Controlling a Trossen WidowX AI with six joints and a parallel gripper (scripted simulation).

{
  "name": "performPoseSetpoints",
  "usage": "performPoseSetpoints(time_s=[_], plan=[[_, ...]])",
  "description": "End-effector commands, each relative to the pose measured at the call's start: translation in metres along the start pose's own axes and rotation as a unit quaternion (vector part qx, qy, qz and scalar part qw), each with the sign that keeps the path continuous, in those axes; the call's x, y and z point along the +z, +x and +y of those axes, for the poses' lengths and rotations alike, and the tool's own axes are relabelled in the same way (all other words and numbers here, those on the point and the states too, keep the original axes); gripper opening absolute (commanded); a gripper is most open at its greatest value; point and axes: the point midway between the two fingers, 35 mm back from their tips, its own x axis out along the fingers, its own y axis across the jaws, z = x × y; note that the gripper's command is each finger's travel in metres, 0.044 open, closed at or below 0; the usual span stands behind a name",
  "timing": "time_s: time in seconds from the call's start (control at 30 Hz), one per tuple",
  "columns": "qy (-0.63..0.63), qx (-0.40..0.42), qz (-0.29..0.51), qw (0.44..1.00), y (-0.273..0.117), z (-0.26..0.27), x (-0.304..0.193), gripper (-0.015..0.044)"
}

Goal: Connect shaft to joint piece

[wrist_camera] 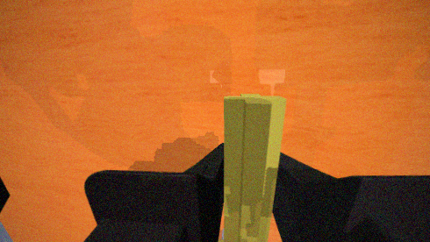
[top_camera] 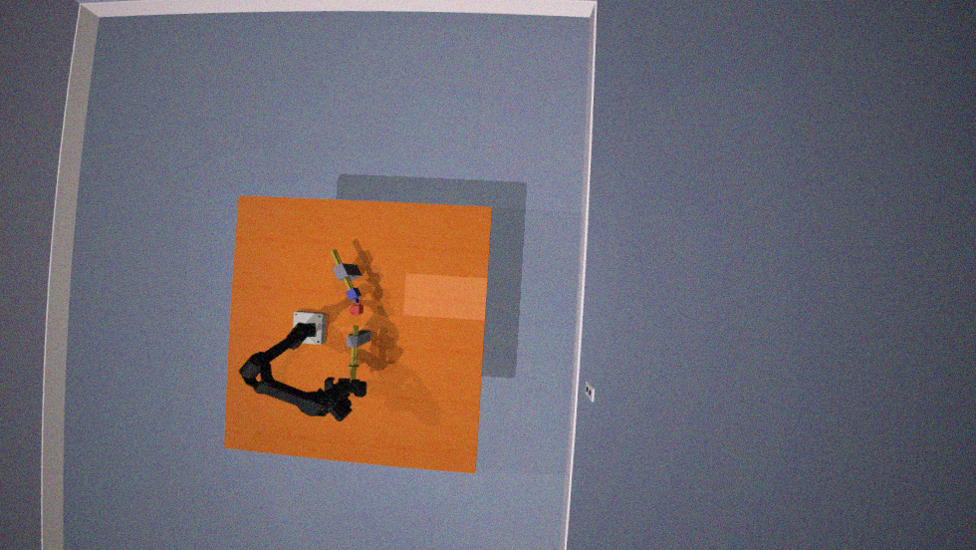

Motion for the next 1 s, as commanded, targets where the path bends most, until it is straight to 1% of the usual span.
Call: performPoseSetpoints(time_s=[0.0, 0.97], plan=[[0.000, 0.000, 0.000, 1.000, 0.0000, 0.0000, 0.0000, 0.0067], [0.001, -0.009, 0.000, 1.000, 0.0009, -0.0003, 0.0001, 0.0067]])
